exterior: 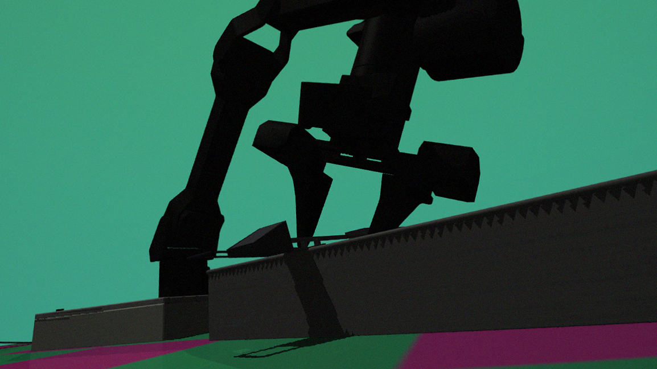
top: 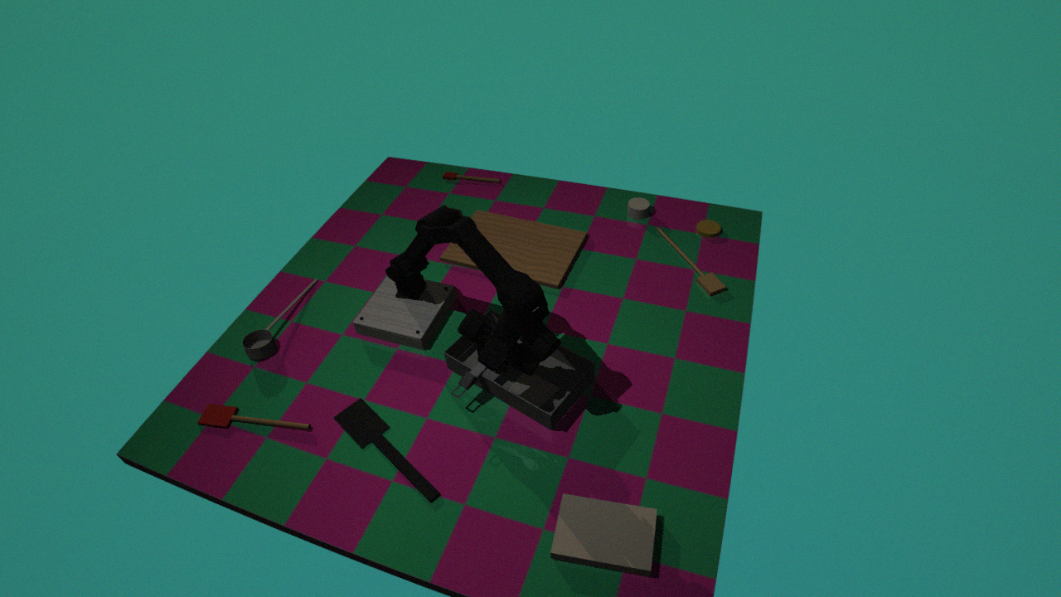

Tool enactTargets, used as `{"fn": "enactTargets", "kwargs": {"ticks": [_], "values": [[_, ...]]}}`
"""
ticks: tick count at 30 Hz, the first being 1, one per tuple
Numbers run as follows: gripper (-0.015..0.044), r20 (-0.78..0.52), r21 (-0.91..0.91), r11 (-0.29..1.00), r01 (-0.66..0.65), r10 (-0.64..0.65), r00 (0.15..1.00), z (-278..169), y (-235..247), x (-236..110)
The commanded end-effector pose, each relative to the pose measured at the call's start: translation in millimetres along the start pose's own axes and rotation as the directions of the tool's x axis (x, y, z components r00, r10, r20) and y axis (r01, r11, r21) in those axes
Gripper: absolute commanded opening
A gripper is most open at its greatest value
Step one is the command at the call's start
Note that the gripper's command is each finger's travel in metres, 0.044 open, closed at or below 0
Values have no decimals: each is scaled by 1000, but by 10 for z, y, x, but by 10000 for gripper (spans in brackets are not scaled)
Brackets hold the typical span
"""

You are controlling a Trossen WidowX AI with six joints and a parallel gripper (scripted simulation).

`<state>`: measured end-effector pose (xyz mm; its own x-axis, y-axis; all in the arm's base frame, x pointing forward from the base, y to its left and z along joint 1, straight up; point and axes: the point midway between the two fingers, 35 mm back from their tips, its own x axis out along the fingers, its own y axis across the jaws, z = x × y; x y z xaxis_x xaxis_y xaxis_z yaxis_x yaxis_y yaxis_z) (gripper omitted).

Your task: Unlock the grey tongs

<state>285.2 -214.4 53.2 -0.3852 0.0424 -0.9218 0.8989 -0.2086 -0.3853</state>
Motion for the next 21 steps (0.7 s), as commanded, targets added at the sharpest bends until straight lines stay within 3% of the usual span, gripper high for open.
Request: {"fn": "enactTargets", "kwargs": {"ticks": [1, 16, 21], "values": [[260, -12, -7, 1000, 19, -20, 1000, -15, -12, 97], [260, -27, -14, 998, 54, -54, 998, -24, -30, 302], [129, -19, -8, 999, 44, -44, 999, -9, -17, 254]]}}
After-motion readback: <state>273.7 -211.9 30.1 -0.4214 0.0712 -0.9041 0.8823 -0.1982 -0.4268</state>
